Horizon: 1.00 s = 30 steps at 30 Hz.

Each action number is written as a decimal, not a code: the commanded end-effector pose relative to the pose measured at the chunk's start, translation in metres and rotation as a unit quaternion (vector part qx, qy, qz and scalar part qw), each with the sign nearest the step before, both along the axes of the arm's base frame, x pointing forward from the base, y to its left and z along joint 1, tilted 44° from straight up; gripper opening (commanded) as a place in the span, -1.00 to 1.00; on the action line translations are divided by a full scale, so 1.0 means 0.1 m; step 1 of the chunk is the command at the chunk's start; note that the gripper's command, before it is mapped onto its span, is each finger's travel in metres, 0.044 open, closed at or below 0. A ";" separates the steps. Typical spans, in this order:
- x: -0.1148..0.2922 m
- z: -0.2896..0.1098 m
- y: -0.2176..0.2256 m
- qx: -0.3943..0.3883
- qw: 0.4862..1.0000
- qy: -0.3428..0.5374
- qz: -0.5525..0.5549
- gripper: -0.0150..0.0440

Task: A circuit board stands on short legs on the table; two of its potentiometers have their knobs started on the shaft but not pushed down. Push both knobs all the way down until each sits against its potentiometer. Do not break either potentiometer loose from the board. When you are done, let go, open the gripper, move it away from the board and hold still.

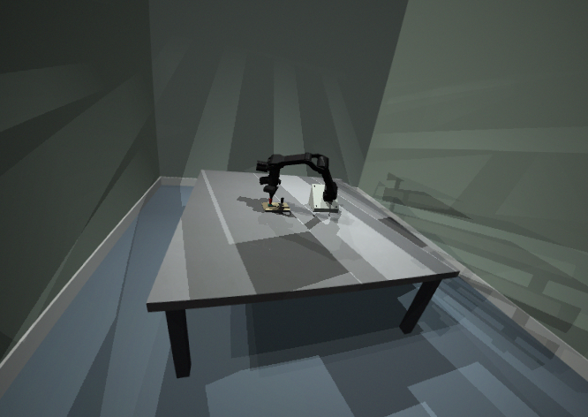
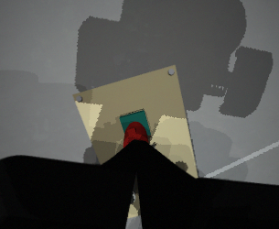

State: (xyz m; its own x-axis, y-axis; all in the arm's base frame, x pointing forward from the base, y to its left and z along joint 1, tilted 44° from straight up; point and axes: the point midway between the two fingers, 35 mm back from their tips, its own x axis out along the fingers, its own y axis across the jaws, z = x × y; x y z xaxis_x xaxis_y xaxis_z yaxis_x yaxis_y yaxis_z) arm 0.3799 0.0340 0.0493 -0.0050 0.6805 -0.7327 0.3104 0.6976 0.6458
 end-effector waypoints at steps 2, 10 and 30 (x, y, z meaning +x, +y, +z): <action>0.01 0.02 0.00 0.003 1.000 0.000 0.007 -0.49; 0.01 0.12 -0.09 0.003 1.000 0.000 0.007 -0.49; -1.15 0.11 -0.45 -0.003 1.000 0.005 0.006 1.00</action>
